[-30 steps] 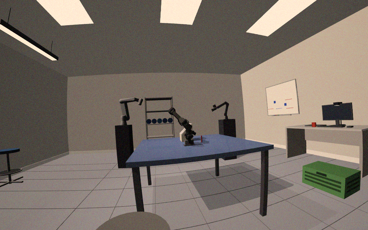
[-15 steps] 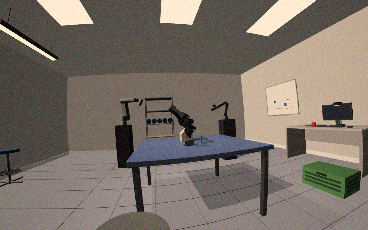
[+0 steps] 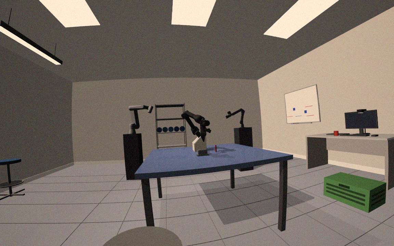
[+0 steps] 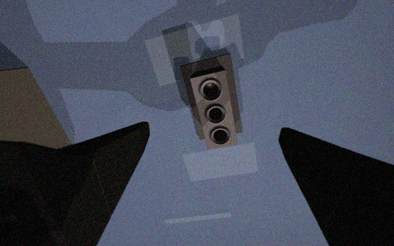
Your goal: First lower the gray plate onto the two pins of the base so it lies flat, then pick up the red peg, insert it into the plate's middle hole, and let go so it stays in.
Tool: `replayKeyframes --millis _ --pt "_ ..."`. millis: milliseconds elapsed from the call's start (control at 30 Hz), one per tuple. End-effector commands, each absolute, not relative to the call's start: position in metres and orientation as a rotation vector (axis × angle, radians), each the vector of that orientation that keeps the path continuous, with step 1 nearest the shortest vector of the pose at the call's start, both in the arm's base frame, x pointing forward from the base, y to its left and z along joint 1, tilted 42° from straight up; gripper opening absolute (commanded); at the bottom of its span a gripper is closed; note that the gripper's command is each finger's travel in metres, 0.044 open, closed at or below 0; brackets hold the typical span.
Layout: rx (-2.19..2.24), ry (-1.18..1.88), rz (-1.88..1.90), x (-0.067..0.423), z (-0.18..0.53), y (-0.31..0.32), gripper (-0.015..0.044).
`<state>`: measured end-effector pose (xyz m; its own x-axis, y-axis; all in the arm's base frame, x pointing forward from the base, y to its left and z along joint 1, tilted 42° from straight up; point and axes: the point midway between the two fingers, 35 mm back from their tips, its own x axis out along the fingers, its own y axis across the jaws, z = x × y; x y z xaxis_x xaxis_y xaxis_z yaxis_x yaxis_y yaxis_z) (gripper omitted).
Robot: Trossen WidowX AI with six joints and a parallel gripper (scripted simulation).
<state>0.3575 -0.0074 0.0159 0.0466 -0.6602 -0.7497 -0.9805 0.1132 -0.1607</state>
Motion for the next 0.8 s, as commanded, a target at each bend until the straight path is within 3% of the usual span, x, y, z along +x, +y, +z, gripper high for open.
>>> replayKeyframes --millis 0,500,767 --pt "-1.421 1.679 0.352 0.346 -0.002 0.015 0.0440" --pt "-0.498 1.441 -0.575 0.285 -0.060 0.083 0.0440" --pt "-0.179 1.277 -0.855 0.255 -0.077 0.097 0.0440"
